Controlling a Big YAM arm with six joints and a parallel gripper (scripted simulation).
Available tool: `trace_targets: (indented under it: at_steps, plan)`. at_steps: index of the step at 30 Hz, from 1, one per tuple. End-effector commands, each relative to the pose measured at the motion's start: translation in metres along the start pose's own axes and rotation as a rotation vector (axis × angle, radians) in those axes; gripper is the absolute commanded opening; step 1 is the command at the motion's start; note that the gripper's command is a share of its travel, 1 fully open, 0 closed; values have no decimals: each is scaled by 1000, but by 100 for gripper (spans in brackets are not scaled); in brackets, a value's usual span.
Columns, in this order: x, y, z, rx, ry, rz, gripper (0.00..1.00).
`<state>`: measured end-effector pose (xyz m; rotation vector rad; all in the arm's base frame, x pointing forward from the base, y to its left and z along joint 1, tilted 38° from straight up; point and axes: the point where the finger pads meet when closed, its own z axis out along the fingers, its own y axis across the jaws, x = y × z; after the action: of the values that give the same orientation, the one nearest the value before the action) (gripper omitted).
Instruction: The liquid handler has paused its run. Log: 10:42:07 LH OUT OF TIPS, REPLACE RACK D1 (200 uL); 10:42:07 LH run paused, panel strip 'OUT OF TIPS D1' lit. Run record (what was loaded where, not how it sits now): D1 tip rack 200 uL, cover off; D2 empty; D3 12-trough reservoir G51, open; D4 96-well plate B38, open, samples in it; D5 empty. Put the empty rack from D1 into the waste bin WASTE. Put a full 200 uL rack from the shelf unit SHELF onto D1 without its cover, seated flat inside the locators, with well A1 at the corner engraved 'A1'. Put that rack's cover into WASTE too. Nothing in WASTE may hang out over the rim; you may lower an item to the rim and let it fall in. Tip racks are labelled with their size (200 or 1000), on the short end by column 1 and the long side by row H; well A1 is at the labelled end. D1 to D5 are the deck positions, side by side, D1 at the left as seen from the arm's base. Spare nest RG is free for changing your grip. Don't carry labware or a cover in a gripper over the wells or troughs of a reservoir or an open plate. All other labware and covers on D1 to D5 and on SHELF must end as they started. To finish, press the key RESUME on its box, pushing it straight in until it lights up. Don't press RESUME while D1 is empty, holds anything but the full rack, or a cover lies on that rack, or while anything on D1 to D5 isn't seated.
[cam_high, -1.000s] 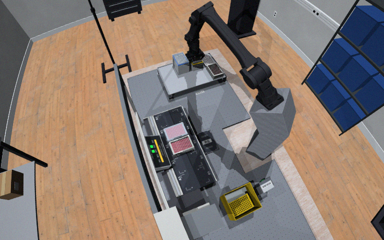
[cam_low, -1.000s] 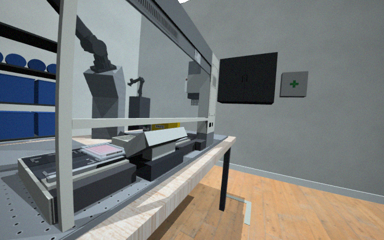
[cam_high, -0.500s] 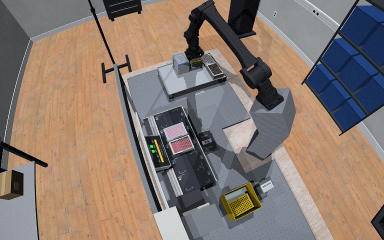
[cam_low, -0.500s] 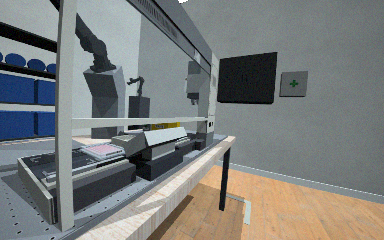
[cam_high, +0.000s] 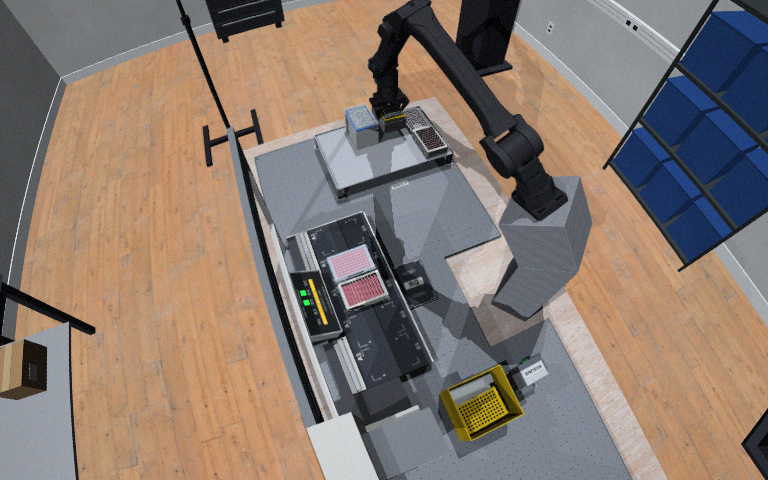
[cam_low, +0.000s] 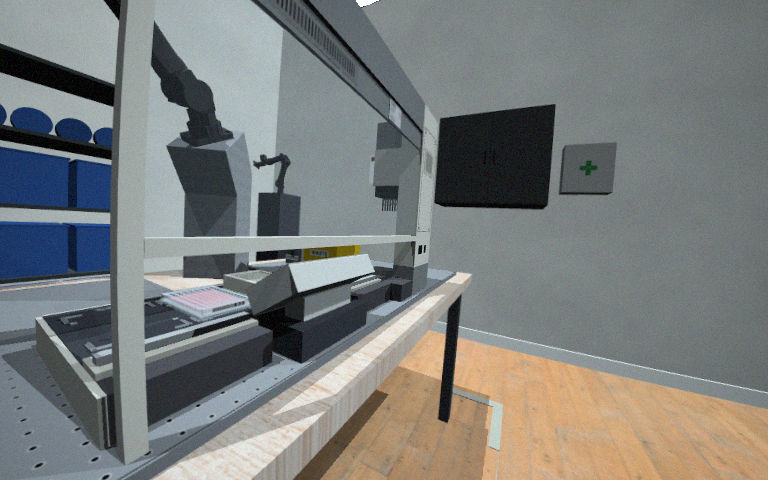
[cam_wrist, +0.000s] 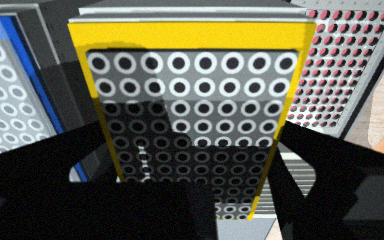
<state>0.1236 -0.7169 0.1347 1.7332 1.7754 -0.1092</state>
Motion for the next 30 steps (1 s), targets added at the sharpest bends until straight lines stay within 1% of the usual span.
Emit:
trace_targets:
  at_steps: [1, 4, 9, 10, 14, 16, 19, 22, 26, 27, 30]
  plan:
    - [-18, -5, -36, 6, -43, -8, 0]
    - [-22, -4, -43, 5, -51, -12, 0]
    - [-18, -5, -46, 6, -44, -9, 0]
    - [-32, 0, -55, 3, -70, -19, 0]
    - [-17, -5, -54, 6, -42, -8, 0]
    - [-21, -4, -59, 5, -50, -11, 0]
    - [-17, -5, -63, 6, -44, -9, 0]
    - [-21, -3, -70, 5, -51, -12, 0]
    - [-18, -4, -71, 6, -45, -10, 0]
    - [-27, -1, -78, 4, -64, -17, 0]
    - [-17, -5, -78, 6, -44, -10, 0]
